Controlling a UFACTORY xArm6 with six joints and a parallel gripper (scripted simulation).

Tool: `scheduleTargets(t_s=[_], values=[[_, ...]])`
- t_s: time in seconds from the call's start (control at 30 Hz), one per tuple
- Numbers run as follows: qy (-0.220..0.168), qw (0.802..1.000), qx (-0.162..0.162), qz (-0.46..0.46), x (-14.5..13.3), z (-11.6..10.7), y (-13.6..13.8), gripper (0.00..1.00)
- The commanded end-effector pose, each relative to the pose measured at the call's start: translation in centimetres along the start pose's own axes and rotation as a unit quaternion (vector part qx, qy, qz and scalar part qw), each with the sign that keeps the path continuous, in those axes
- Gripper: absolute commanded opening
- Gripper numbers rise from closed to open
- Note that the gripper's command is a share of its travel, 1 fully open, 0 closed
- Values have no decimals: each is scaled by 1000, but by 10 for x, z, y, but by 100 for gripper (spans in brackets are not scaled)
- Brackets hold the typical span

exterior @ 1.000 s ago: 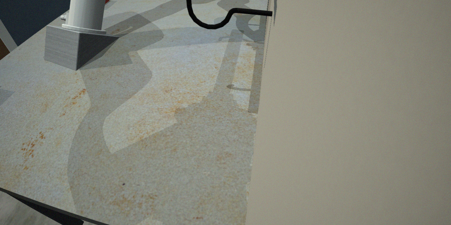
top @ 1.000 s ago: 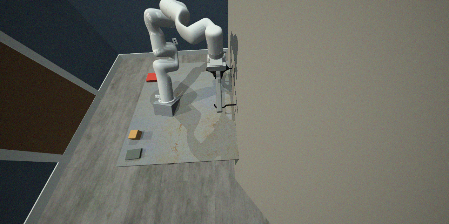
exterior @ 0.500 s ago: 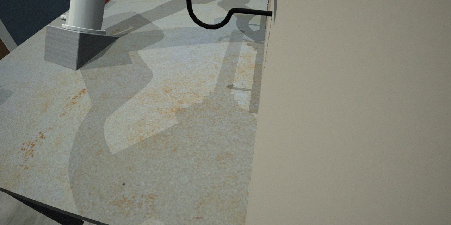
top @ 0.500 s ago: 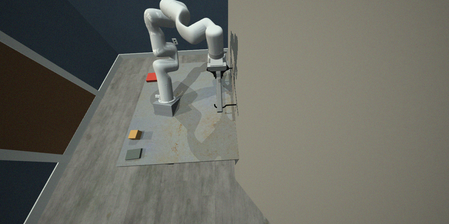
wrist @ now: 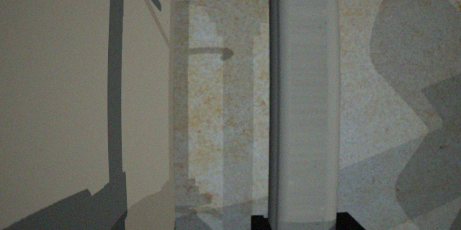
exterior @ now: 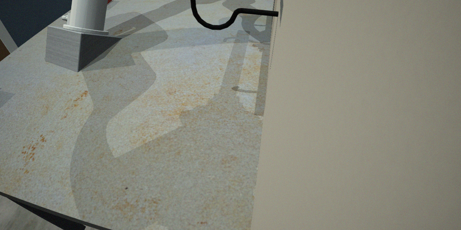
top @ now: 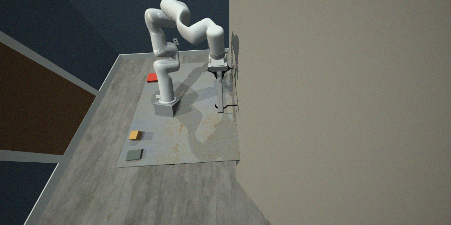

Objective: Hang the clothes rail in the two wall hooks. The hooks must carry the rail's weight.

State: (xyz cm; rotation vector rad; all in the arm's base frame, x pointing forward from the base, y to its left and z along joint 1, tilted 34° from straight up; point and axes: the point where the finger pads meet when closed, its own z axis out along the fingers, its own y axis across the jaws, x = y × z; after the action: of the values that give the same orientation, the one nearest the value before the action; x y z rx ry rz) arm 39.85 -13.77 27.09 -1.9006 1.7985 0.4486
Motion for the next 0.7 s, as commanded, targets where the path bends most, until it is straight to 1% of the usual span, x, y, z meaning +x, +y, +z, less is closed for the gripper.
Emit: scheduleTargets(t_s=[0.0, 0.1, 0.67], values=[[1, 1000, 2, 0, 0, -2, -1, 0], [1, 1000, 2, 0, 0, -2, -1, 0], [1, 1000, 2, -1, 0, 23, -1, 0]])
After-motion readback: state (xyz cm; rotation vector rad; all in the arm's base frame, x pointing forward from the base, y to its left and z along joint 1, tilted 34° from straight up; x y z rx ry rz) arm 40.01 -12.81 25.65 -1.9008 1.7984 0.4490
